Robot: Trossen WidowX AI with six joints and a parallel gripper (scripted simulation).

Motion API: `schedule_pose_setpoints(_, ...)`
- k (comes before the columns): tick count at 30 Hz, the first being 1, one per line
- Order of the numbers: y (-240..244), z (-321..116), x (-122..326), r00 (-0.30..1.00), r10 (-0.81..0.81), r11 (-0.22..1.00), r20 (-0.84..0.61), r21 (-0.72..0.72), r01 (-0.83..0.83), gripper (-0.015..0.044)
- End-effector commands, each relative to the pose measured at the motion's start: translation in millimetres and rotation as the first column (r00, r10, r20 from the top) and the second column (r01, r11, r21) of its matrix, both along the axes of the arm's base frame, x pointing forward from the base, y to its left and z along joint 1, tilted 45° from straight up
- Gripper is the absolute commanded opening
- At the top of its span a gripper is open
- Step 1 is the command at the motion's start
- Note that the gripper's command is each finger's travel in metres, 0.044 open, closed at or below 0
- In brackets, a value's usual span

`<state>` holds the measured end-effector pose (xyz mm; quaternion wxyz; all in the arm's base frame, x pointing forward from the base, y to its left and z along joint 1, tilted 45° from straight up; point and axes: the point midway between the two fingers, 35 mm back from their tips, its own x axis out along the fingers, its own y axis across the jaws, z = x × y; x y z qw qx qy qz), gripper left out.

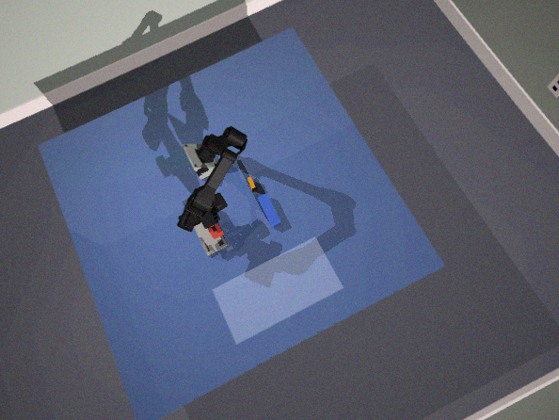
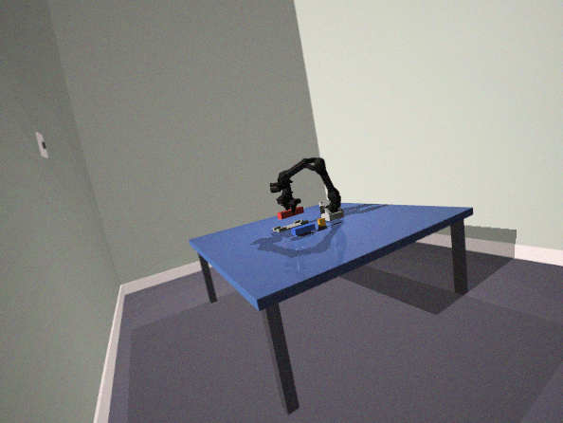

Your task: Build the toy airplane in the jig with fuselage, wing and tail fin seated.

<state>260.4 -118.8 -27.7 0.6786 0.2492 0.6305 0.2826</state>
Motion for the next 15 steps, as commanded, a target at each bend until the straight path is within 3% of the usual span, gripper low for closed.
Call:
schedule_pose_setpoints(1, -5.4, -15.5, -3.2, 1.000, 0.006, 1.000, 0.006, -0.003, -0.006, 0.0000)
schedule_pose_setpoints(8, -9.6, -32.6, -6.8, 1.000, 0.009, 1.000, 0.010, -0.003, -0.009, 0.0000)
schedule_pose_setpoints(15, -9.7, -32.5, -6.7, 1.000, 0.009, 1.000, 0.010, -0.003, -0.009, 0.0184)
